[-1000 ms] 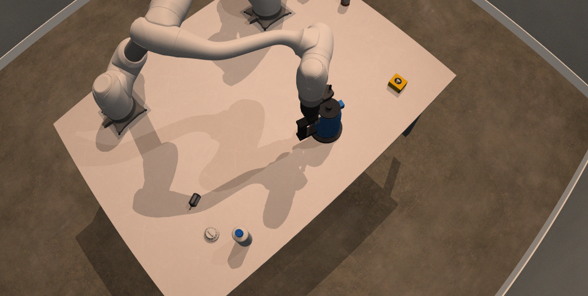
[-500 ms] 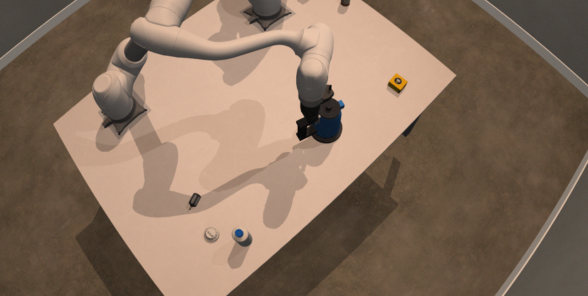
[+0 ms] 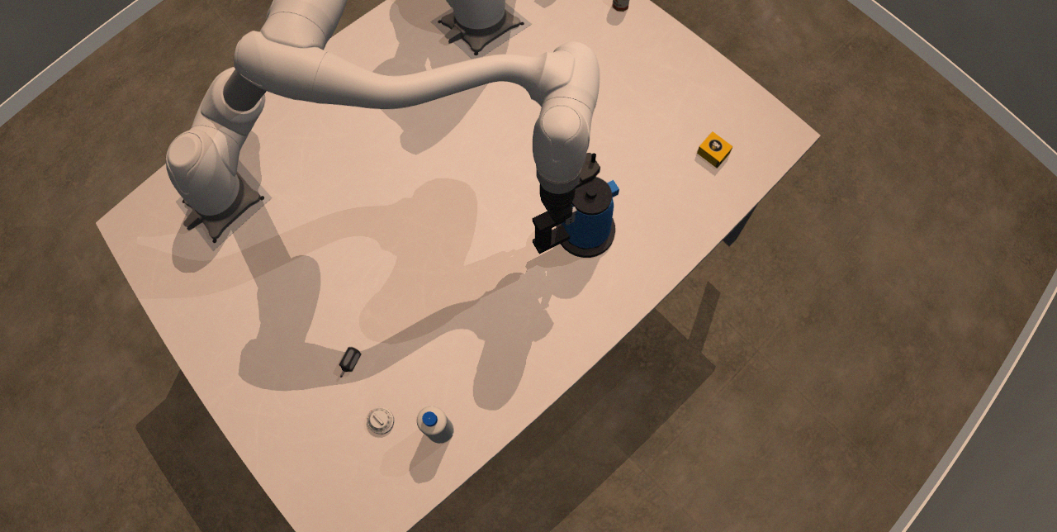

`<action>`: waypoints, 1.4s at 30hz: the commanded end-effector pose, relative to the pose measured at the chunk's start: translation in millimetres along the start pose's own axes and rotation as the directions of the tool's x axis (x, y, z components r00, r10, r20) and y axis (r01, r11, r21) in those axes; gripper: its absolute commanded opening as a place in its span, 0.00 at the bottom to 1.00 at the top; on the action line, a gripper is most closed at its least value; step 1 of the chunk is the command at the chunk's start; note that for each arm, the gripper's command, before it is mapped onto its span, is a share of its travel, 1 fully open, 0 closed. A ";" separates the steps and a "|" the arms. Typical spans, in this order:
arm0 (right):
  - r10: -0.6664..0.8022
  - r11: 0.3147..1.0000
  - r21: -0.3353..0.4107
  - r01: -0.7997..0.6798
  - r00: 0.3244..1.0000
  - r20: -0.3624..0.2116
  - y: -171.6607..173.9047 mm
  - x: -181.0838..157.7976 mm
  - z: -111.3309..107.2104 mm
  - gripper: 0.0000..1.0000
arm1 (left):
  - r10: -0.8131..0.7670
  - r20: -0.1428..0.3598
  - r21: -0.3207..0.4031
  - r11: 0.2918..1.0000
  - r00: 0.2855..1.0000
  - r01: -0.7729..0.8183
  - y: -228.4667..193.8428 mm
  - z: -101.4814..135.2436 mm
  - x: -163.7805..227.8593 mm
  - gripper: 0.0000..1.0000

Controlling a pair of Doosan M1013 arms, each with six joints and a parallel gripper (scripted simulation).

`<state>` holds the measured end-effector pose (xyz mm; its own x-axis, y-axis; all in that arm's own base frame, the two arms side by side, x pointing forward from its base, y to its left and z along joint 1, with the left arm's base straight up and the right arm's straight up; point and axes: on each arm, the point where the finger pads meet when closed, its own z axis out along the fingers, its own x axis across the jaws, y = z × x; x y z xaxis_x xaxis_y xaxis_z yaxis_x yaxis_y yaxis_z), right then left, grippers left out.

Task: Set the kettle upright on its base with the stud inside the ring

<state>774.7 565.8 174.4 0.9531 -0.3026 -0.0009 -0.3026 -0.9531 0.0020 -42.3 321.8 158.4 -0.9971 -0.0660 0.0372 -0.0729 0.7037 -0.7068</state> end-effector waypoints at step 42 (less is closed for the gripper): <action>0.000 1.000 0.002 0.000 1.000 -0.001 -0.3 0.1 1.3 1.00 | 0.000 0.000 -0.001 1.000 1.000 0.000 -0.1 -0.4 0.1 1.00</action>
<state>774.8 565.9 171.4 0.9531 -0.3026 -0.0008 -0.3026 -0.9531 0.0018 -42.3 321.8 158.4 -0.9971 -0.0660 0.0372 -0.0729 0.7037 -0.7068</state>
